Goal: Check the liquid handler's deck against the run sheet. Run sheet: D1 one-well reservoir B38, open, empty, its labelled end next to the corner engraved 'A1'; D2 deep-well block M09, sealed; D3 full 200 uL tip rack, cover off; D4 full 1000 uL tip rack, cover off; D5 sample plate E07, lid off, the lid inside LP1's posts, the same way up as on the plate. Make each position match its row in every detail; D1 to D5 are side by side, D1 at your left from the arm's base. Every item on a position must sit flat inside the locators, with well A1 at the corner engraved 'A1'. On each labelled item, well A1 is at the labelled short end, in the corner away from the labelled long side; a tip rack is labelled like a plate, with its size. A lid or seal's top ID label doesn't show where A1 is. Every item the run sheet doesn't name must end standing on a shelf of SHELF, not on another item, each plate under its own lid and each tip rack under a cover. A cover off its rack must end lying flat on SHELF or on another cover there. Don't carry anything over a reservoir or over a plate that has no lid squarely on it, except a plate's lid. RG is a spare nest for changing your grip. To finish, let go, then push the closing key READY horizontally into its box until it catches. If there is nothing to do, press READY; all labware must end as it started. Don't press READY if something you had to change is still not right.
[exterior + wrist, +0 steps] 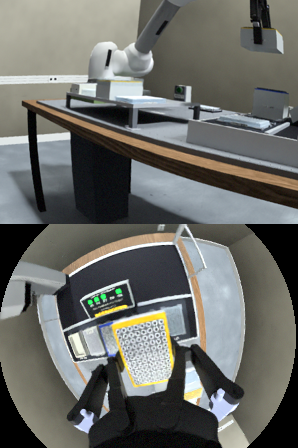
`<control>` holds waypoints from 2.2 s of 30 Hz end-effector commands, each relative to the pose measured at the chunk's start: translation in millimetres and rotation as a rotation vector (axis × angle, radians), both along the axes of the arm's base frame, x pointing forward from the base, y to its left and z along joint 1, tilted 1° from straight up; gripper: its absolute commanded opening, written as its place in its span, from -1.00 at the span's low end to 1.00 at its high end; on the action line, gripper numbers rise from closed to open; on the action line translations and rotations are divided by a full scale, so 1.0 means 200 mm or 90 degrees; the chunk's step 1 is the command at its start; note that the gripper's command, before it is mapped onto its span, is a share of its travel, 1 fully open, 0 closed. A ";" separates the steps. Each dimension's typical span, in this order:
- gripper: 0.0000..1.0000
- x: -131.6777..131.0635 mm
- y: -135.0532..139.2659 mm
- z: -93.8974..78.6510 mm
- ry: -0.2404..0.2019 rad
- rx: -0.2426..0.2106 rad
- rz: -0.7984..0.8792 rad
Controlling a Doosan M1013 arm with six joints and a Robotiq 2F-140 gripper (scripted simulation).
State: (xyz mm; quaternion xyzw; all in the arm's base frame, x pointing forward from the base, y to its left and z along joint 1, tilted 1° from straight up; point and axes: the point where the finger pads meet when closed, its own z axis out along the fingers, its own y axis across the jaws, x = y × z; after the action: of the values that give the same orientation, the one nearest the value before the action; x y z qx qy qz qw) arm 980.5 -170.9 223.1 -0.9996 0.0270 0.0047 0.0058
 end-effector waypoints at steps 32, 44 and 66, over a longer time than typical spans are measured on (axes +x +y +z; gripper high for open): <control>-0.80 -0.01 -0.02 0.03 -0.001 -0.002 -0.002; -0.80 -0.01 -0.02 0.03 -0.001 -0.002 -0.002; -0.80 -0.28 -0.01 0.02 -0.003 -0.002 0.000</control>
State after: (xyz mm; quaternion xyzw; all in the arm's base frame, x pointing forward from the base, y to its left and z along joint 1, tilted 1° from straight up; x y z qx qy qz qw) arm 940.3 -169.6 225.5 -0.9996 0.0269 0.0075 0.0063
